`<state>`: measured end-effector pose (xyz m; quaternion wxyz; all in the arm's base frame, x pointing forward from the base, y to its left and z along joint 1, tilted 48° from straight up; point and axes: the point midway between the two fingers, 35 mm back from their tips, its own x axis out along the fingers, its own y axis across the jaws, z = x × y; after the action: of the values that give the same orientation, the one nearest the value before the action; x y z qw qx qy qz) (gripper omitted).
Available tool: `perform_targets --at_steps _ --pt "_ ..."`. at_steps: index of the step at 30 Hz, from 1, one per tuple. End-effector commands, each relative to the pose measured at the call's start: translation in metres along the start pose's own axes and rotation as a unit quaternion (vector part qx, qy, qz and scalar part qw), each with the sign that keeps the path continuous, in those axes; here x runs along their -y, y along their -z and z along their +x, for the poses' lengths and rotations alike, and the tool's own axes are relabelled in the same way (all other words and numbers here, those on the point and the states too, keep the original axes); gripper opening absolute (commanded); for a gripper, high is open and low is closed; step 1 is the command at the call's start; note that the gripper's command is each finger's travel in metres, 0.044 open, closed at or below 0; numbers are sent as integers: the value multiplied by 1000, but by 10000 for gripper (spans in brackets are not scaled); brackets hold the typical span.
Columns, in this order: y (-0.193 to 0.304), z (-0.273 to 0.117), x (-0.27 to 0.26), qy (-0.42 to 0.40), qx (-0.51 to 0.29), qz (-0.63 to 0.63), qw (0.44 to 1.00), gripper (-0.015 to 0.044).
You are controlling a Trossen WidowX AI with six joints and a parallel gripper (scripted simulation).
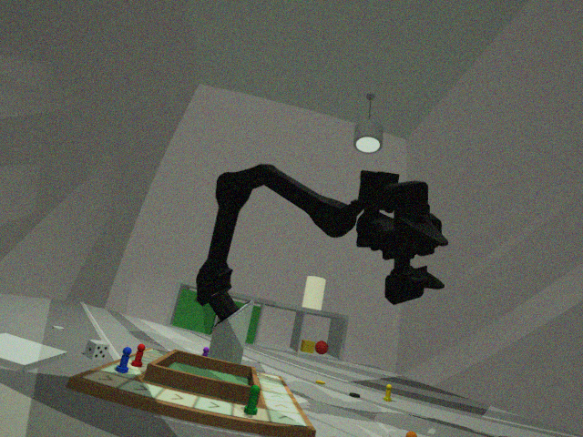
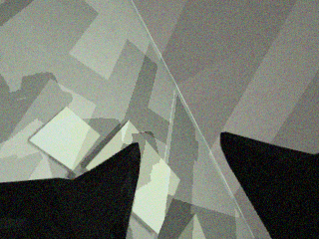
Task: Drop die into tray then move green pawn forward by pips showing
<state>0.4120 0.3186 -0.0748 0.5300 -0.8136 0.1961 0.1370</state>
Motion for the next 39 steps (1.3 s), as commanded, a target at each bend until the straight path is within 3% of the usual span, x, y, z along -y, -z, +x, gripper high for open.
perform_targets --at_steps 1,7,13,26,29,39 --pt "69 16 15 -51 -51 106 992 275" --pt "171 20 28 -100 -136 262 950 275" --pt "271 2 26 -128 -231 407 875 275" --pt "450 -111 -22 -105 -447 653 603 275" --pt "472 -136 -32 -91 -479 678 550 275" --pt "480 -131 -46 -89 -481 680 546 275"
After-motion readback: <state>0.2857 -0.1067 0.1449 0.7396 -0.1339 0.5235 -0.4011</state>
